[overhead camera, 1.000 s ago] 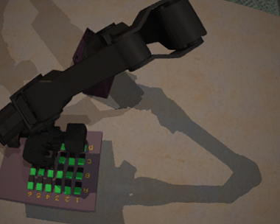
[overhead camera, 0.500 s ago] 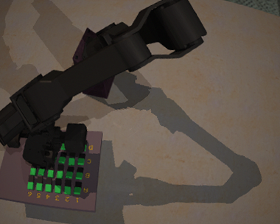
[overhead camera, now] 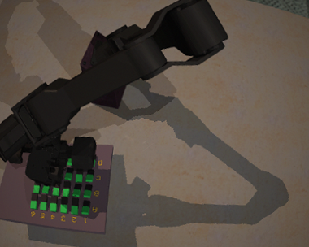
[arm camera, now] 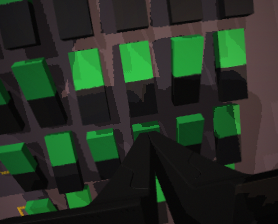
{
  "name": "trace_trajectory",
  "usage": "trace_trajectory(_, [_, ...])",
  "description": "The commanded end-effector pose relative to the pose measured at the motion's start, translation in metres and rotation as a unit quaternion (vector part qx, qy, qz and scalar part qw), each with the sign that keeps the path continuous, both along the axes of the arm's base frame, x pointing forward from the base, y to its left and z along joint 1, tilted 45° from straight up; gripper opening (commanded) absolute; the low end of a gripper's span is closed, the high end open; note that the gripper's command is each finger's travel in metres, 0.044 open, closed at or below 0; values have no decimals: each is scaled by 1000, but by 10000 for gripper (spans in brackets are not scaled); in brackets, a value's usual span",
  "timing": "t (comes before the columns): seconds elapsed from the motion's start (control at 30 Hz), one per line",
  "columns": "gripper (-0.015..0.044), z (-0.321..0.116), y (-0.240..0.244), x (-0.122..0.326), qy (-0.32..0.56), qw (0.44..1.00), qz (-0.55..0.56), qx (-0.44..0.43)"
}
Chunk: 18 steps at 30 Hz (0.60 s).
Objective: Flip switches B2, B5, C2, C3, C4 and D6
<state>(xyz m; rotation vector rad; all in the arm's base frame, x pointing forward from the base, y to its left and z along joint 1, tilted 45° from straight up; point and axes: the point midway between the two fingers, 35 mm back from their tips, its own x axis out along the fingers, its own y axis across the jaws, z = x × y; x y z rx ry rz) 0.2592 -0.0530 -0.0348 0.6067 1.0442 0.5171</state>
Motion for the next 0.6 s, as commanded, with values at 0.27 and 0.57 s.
trace_trajectory(0.27, [0, -1, 2, 1, 1, 1000, -2, 2])
trace_trajectory(0.57, [0, -2, 2, 1, 1, 1000, -2, 2])
